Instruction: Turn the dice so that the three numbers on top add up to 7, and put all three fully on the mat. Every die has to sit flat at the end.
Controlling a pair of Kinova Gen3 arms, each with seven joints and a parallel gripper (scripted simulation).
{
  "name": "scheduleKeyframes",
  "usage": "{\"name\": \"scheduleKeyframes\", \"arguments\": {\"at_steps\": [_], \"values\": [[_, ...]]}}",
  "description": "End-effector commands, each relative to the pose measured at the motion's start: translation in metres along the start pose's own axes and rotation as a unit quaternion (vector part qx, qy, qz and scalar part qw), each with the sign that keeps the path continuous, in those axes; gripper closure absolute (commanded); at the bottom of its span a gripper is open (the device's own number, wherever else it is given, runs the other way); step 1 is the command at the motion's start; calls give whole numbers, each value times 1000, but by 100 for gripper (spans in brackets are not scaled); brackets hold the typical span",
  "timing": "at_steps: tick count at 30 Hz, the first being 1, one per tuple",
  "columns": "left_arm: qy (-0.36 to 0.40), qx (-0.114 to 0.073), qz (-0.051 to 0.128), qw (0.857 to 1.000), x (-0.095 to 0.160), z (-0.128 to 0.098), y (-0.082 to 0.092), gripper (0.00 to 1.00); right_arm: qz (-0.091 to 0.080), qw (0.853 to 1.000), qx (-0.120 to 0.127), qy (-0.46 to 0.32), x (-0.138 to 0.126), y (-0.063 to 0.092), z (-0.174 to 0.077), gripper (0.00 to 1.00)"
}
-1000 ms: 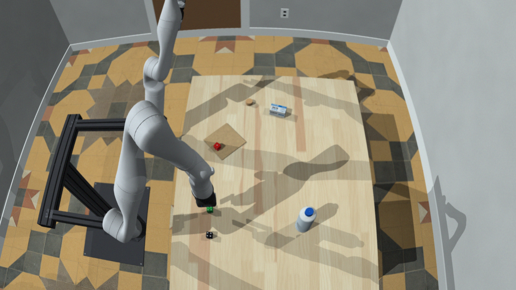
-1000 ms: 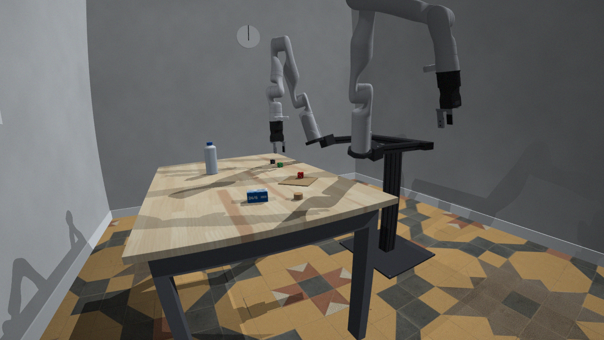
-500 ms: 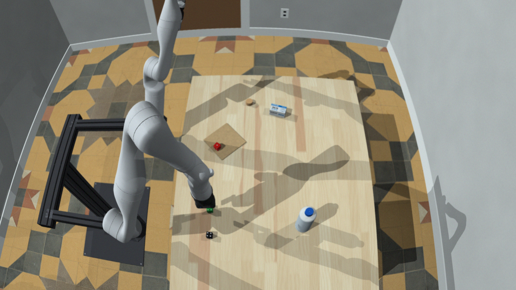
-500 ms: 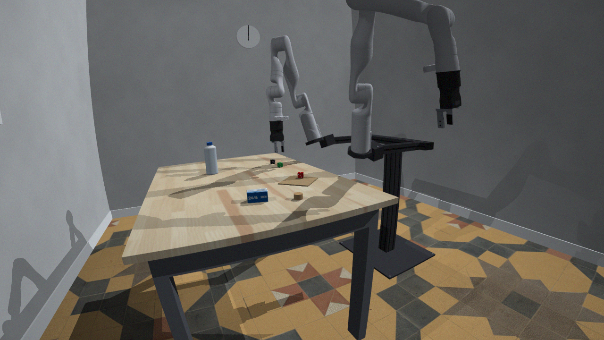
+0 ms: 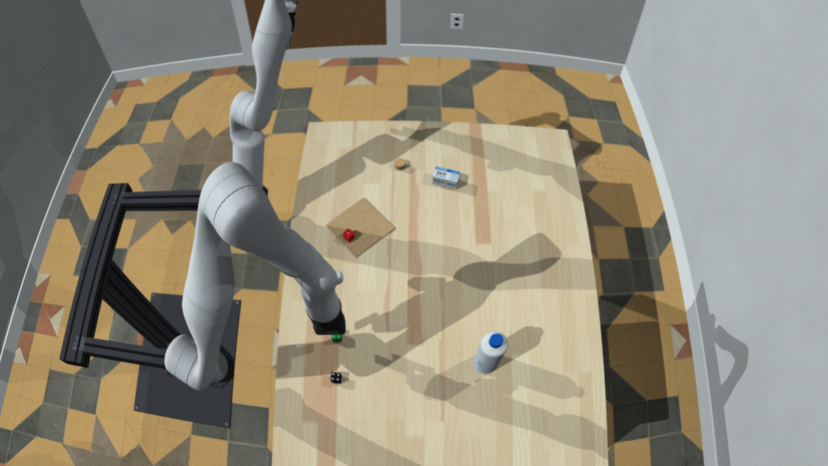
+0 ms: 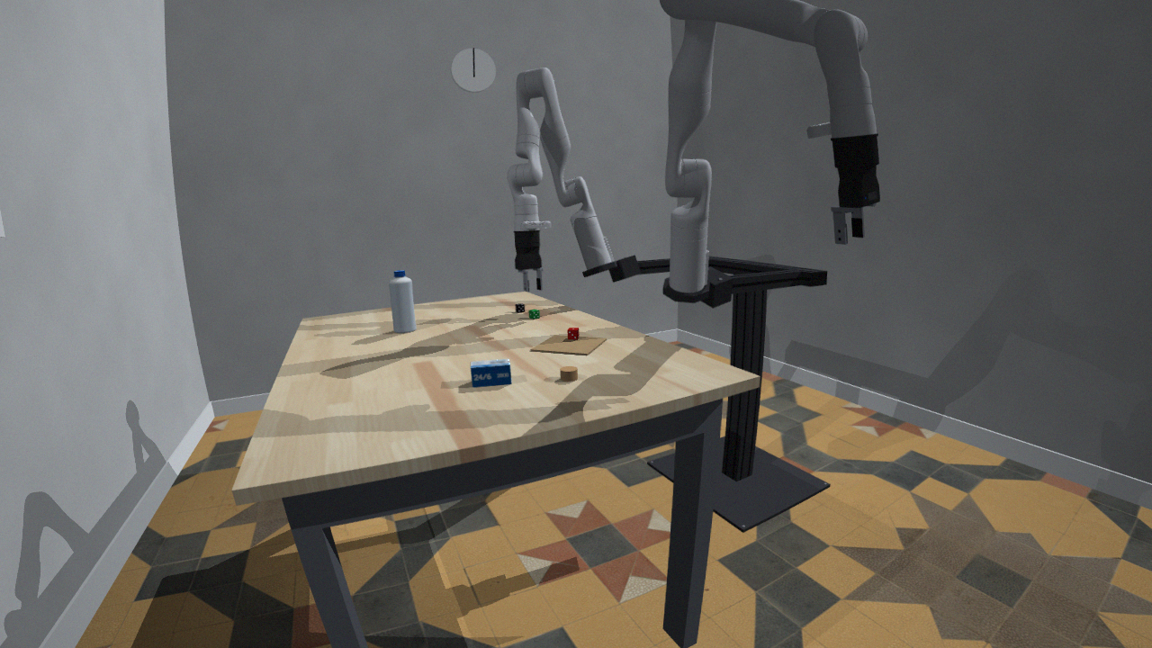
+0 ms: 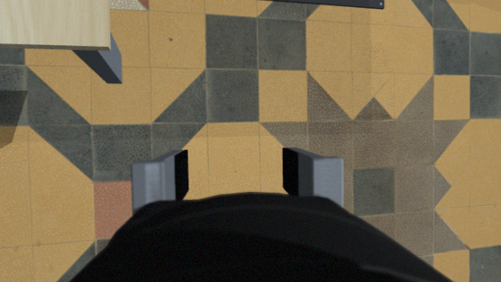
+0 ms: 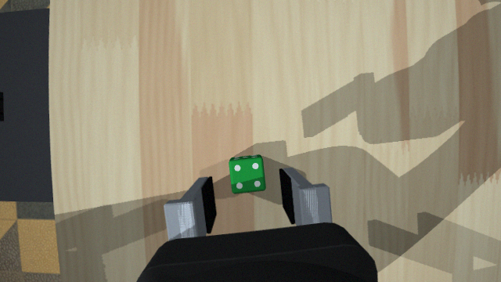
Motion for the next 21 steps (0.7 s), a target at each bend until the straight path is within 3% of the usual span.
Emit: {"name": "scheduleKeyframes", "arguments": {"at_steps": [1, 21], "values": [[0, -1, 0, 1000, 0, 0, 1, 0, 0, 1000, 1, 0, 0, 0, 0, 21], [0, -1, 0, 1000, 0, 0, 1, 0, 0, 1000, 1, 0, 0, -2, 0, 21]]}}
Point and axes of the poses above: on each arm, the point where the finger pads meet when closed, its own y axis back along the fingers, its own x axis across the jaws, z = x × y, the point moved 6 cm from there along y, back along the fingers, and after that the axes turned 6 degrees about -y, right-handed, at the moved point
